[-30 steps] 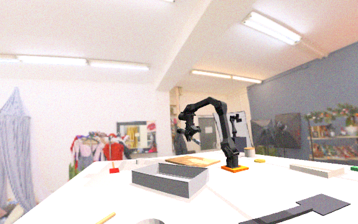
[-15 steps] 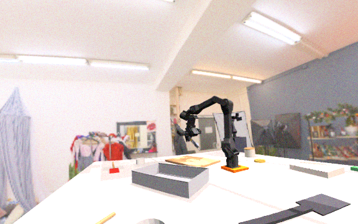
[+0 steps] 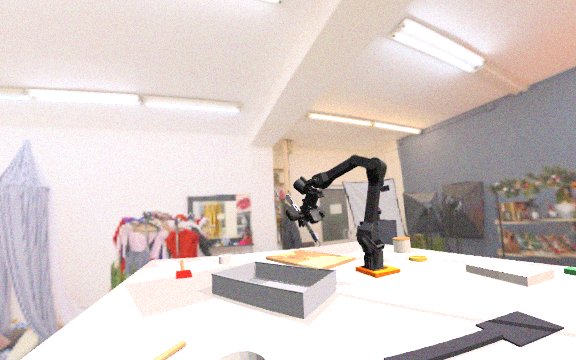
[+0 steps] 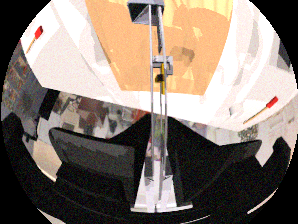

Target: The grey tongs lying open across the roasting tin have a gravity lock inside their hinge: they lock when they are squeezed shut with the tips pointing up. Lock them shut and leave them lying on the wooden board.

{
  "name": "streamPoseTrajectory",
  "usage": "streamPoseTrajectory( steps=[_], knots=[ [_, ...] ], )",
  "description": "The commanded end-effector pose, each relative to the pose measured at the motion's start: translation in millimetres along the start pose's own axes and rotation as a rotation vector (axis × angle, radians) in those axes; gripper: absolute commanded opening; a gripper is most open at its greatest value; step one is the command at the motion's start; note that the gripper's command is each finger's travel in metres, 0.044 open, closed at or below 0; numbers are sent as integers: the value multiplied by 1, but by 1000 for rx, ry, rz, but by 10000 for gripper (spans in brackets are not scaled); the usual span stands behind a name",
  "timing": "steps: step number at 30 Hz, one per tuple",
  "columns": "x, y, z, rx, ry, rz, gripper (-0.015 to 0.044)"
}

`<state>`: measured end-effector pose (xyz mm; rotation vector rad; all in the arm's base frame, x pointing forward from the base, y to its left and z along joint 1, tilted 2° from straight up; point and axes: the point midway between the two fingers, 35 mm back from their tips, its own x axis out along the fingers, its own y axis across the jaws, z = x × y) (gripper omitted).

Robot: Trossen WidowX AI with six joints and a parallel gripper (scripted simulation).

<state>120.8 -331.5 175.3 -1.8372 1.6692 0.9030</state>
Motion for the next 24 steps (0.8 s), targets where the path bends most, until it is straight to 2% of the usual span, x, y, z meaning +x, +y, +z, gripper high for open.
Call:
streamPoseTrajectory(
  steps=[1,24],
  knots=[
    [-3,1,1,-2,62,8,-150],
    [-21,7,19,50,417,17,-150]
  ],
)
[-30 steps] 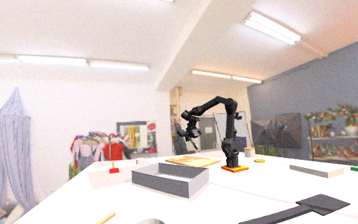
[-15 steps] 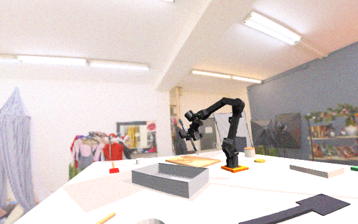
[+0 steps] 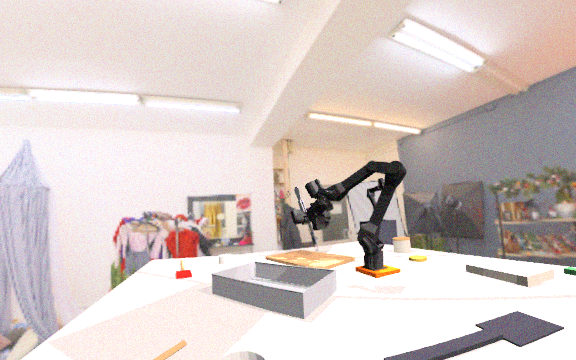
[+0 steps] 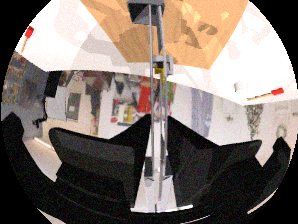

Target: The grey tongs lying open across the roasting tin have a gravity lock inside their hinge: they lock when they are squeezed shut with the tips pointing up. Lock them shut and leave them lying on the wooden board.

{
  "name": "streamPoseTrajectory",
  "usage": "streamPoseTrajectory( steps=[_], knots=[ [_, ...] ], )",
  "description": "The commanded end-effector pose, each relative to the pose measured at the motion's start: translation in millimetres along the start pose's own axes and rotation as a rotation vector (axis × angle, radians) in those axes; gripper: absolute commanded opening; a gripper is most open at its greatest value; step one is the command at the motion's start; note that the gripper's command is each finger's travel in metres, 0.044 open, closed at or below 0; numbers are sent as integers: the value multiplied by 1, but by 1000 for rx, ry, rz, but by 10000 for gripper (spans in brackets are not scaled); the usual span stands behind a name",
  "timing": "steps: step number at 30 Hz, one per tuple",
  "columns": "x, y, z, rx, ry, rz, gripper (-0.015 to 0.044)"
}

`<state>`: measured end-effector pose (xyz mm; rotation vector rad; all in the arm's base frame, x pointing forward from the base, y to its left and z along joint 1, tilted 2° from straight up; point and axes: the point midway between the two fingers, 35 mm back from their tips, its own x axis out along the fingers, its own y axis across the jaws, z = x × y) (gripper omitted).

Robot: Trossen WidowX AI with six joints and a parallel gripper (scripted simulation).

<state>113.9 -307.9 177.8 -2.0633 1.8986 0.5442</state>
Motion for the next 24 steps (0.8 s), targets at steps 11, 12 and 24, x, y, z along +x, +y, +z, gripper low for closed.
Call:
streamPoseTrajectory(
  steps=[11,12,24],
  knots=[
    [-14,7,6,32,139,11,-150],
    [-14,7,6,32,139,11,-150],
    [-14,7,6,32,139,11,-150]
  ],
)
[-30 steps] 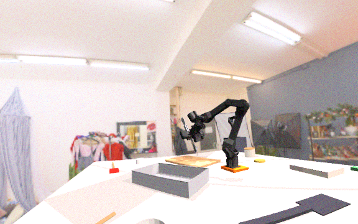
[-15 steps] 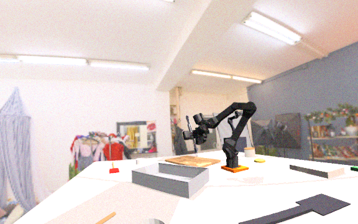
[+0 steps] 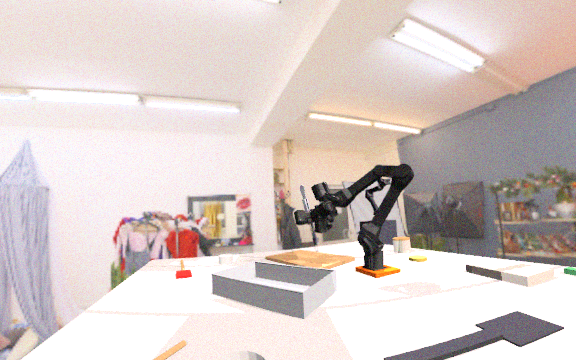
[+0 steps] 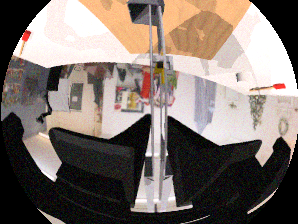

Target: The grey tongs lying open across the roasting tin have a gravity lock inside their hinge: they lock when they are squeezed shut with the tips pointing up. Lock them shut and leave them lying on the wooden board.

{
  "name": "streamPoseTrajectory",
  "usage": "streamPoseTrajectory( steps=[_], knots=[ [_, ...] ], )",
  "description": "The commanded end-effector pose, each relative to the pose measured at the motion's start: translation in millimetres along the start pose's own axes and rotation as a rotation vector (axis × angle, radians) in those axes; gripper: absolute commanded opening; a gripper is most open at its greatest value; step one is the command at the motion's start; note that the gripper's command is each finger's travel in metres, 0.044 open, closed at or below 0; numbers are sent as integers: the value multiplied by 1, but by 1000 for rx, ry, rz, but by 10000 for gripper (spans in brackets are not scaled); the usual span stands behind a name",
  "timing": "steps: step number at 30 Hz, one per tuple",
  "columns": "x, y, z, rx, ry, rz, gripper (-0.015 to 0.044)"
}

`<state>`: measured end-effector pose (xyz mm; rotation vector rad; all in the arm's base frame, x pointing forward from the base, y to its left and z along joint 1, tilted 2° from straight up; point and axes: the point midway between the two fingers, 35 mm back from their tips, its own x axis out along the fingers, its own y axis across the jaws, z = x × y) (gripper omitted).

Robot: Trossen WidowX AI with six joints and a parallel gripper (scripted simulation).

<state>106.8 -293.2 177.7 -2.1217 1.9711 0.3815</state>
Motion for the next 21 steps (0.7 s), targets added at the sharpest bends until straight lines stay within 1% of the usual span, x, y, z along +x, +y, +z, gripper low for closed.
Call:
streamPoseTrajectory(
  steps=[1,21],
  knots=[
    [0,1,-1,-2,7,6,-150],
    [1,1,-2,-4,-1,6,-150]
  ],
)
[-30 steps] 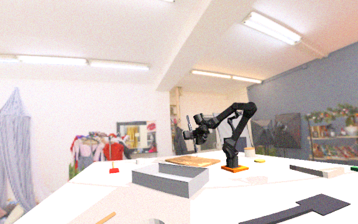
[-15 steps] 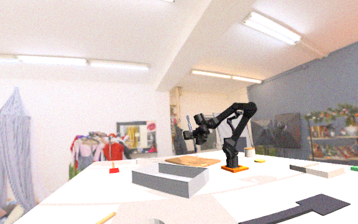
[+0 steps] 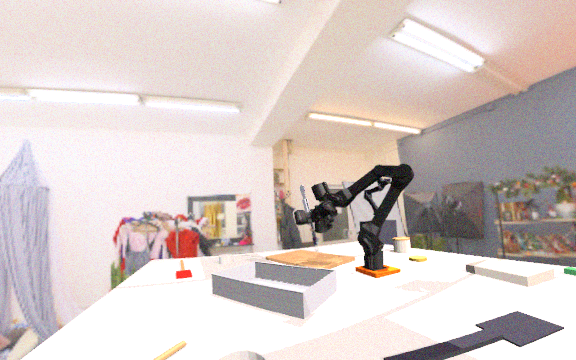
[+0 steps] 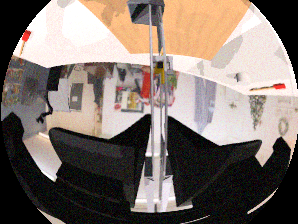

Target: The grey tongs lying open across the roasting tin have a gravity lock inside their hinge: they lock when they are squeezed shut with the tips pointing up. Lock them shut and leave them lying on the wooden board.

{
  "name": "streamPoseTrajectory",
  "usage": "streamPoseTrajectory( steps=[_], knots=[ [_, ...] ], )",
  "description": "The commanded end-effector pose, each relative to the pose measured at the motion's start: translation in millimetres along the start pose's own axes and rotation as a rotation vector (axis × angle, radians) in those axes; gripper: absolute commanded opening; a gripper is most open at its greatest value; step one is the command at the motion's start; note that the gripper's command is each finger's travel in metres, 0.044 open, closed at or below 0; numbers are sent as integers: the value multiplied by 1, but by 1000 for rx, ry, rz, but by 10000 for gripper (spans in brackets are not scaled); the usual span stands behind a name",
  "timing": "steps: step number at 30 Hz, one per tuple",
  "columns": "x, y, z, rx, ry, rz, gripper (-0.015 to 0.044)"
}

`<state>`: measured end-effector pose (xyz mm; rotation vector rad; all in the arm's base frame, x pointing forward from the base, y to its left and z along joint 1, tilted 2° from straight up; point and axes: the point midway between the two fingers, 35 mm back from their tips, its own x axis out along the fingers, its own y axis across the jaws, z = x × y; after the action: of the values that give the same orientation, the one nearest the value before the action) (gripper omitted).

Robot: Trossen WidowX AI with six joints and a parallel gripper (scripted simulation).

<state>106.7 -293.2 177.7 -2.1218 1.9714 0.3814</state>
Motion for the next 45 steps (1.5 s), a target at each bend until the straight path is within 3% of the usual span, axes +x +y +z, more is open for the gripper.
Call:
streamPoseTrajectory(
  steps=[1,45],
  knots=[
    [1,0,-2,-7,-8,6,-150],
    [41,-8,-13,-80,-683,-7,-150]
  ],
)
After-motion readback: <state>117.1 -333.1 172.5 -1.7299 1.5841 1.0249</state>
